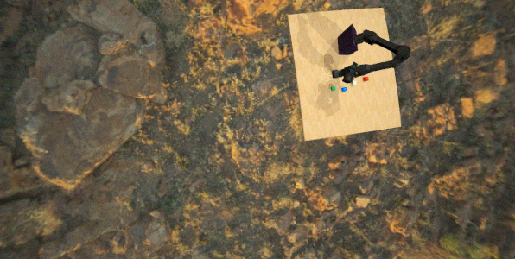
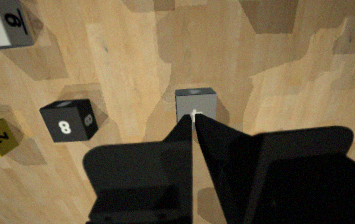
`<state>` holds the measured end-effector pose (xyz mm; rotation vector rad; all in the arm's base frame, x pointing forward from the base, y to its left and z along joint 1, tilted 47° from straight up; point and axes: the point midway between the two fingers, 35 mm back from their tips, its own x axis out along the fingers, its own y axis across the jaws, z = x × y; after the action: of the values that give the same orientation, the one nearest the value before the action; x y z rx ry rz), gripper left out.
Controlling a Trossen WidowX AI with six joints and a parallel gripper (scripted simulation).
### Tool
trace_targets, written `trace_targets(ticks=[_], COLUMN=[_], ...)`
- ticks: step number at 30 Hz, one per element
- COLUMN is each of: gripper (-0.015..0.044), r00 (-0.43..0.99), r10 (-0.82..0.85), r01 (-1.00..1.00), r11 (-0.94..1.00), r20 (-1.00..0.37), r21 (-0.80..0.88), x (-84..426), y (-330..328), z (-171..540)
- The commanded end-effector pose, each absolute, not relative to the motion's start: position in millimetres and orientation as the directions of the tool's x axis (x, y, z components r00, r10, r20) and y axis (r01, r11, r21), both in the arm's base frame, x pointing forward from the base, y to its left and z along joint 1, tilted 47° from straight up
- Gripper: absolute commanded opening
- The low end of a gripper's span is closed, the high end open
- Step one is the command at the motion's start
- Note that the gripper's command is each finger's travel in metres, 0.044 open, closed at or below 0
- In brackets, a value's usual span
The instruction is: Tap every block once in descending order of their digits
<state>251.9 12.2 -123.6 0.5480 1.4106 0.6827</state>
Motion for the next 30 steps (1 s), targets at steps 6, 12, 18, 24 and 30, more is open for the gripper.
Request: trace_targets(ticks=[6,12,18,24,30], gripper=[0.0020,0.0020,0.0020,0.0020,0.0020], r00=[0.029,0.030,0.030,0.029,0.029], r10=[0.721,0.718,0.719,0.716,0.716], r01=[-0.095,-0.097,-0.095,-0.095,-0.095], r11=[0.692,0.694,0.694,0.697,0.696], r20=[-0.692,-0.695,-0.694,-0.698,-0.697], r21=[0.716,0.713,0.714,0.711,0.711], x=[251,251,250,248,248], y=[22,6,-3,-58,-60], z=[-131,-116,-108,-56,-54])
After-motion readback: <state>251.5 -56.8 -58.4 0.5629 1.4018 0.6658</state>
